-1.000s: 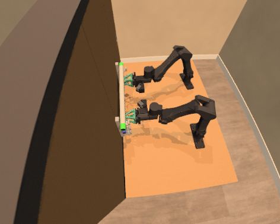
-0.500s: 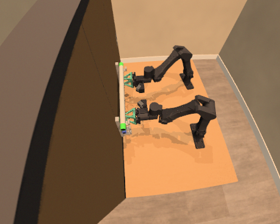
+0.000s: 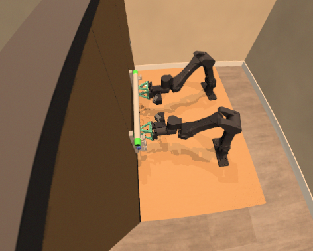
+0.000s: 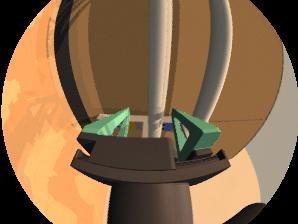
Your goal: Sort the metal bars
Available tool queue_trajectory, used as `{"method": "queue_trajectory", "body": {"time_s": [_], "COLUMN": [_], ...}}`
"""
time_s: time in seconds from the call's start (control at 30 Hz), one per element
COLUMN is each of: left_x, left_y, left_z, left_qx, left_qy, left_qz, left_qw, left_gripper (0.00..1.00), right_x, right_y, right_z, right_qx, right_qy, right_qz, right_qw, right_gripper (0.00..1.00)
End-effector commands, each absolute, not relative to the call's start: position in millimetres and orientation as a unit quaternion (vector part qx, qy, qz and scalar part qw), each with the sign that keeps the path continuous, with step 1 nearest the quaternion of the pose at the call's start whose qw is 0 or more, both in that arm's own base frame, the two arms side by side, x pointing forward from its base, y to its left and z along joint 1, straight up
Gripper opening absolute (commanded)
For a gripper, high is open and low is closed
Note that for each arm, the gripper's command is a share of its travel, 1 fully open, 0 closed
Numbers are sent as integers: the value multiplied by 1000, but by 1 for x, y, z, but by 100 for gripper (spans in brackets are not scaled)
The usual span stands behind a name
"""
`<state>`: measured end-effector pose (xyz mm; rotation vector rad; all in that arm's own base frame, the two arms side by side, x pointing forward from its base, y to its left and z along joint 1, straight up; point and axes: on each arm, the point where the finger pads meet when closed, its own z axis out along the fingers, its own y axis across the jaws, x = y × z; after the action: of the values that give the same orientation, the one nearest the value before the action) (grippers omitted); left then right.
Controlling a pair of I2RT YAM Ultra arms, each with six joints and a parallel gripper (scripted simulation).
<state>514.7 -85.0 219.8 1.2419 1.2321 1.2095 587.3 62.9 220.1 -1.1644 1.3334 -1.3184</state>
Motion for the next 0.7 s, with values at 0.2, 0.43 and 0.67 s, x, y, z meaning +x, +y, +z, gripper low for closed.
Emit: {"method": "queue_trajectory", "body": {"time_s": [0.2,0.43,0.67], "left_x": [501,495,486], "left_y": [-81,-81,-81], "left_z": [231,231,231], "left_qx": [496,496,496], "left_qy": [503,503,503], "left_qz": [504,504,504], "left_qw": [497,497,497], "left_gripper": [70,70,70], "right_x": [573,567,558], "right_y": [65,66,67], "right_z": [231,231,231], "right_qx": [-460,-460,-460], "right_qy": [535,535,535], "right_qz": [-537,-537,-537], "right_qw": [462,462,462], "right_gripper": [69,69,69]}}
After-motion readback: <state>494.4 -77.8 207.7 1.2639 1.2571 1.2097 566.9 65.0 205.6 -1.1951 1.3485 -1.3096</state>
